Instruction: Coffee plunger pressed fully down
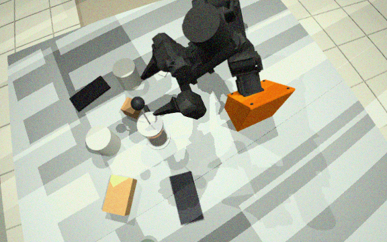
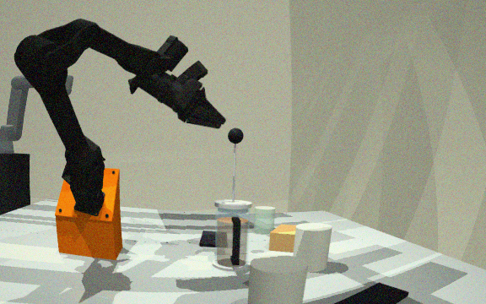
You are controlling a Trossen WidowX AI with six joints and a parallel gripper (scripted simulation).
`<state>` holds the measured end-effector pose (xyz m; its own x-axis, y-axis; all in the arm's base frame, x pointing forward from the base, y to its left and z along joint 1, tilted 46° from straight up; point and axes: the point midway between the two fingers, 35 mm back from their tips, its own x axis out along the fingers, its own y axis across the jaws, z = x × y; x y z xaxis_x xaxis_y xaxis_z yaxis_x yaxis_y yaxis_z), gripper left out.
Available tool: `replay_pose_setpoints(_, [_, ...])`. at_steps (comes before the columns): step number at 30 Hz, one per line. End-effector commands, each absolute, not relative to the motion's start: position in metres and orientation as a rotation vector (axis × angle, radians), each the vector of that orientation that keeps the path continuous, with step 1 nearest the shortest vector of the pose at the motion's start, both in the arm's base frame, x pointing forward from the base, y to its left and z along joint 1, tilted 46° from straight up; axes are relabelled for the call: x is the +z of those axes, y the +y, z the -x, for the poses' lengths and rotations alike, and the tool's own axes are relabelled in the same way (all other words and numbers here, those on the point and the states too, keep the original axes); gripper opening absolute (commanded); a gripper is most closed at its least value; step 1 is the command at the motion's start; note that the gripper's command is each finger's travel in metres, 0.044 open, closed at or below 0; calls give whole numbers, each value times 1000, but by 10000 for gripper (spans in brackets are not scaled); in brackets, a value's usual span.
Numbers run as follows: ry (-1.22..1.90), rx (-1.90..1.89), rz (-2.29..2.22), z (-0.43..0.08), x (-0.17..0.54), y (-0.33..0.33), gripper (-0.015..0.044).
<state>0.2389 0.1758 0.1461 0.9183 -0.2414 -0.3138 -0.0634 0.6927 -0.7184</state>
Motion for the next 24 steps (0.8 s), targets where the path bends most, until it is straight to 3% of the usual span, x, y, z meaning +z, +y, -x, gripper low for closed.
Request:
replay_pose_setpoints(1, [402,-99,792,-241,147,173,440])
replay_pose_setpoints(24, [398,-101,791,-274,136,164,440])
